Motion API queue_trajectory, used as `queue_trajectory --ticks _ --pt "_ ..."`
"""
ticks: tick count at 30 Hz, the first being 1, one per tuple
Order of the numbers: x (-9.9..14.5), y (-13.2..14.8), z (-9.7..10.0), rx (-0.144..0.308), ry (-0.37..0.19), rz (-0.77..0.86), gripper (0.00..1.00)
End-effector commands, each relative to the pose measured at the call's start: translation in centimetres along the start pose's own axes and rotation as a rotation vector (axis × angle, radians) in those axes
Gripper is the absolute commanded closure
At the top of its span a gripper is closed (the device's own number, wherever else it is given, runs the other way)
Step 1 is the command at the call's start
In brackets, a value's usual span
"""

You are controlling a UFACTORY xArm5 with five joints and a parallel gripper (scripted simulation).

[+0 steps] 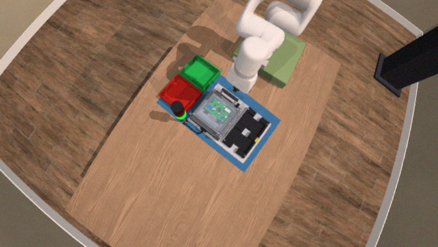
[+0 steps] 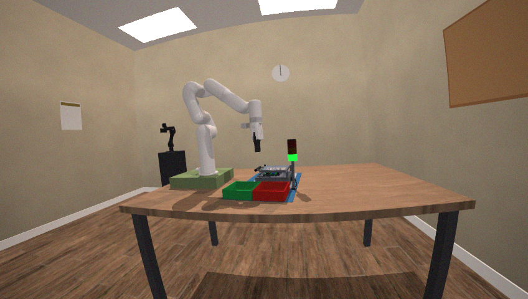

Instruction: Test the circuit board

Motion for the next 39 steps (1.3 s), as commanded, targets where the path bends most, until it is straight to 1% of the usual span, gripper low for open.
queue_trajectory --ticks 1,3,10,21,25,35,37,39 --pt "0.2 2.4 0.2 0.000 -0.004 -0.001 1.00" --pt "0.2 2.4 0.2 0.000 -0.004 -0.001 1.00" --pt "0.4 4.4 0.2 0.000 -0.005 -0.001 1.00" --pt "0.4 4.6 -0.2 0.000 -0.006 -0.001 1.00" --pt "0.4 4.6 -1.3 0.000 -0.006 -0.001 1.00" --pt "0.4 4.7 -5.7 0.000 -0.006 -0.001 1.00" --pt "0.4 4.7 -5.7 0.000 -0.006 -0.001 1.00" --pt "0.4 4.7 -6.3 0.000 -0.006 -0.001 1.00"
Point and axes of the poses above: the point where the finger pads meet when closed, its own z axis back along the fingers, its own y axis across the jaws, x = y × z, the point moved 10 cm from there along z, back along the fingers, and after that the axes turned 4 degrees about z, right-handed, at the moved point
